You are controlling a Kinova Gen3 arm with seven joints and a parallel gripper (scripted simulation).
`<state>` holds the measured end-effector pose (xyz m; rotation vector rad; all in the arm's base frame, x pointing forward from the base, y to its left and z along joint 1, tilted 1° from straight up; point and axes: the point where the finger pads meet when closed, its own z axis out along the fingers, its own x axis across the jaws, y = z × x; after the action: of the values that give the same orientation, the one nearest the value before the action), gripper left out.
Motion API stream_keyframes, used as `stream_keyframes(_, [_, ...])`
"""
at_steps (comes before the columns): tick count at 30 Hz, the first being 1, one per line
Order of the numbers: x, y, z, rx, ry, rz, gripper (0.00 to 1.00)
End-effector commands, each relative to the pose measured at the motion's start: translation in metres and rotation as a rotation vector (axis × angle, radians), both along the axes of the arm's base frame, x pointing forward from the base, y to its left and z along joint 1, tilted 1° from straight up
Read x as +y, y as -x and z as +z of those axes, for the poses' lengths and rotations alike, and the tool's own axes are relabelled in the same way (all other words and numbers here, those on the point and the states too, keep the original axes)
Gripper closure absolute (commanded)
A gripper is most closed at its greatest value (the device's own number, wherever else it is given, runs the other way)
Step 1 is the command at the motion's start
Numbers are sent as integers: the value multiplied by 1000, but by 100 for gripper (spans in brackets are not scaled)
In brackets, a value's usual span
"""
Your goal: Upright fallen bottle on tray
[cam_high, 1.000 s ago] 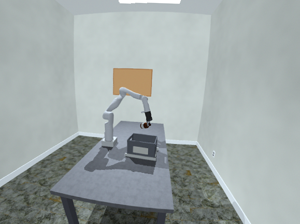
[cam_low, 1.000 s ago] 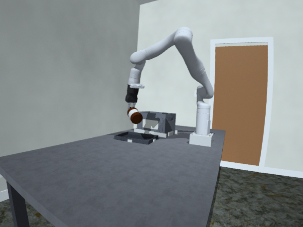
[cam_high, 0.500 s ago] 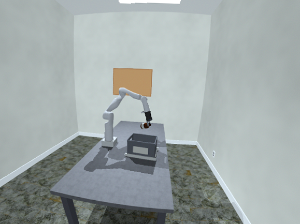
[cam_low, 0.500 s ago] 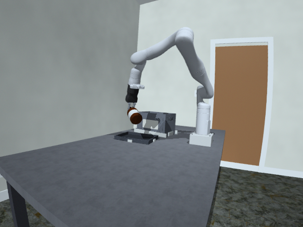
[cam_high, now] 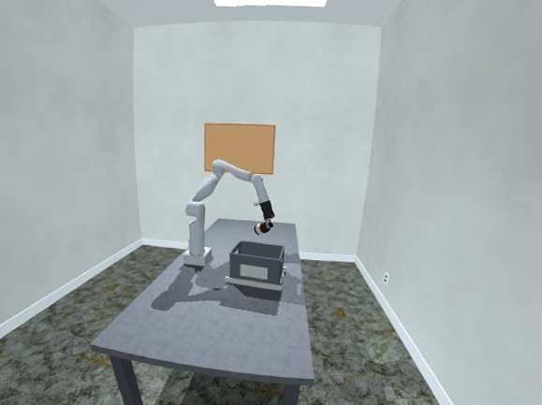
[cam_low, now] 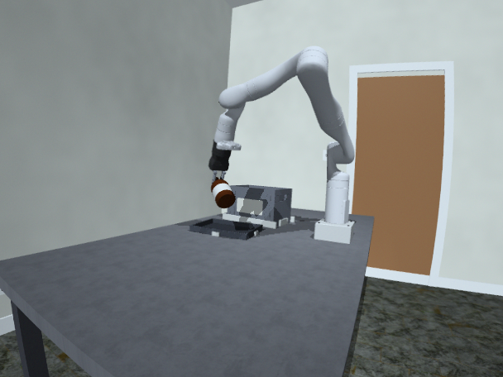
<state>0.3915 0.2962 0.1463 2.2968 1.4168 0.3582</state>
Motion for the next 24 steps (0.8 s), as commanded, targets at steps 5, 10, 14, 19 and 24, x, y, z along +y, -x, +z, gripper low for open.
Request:
stream_keyframes(5, [3,4,-1,-22,15,11,100])
stream_keyframes(10, [3,4,0,-38,21,12,100])
stream_keyframes(14, [3,4,0,-42,23,12,100])
stream_keyframes(19, [3,4,0,-42,23,12,100])
stream_keyframes(24, [3,4,0,-42,23,12,100])
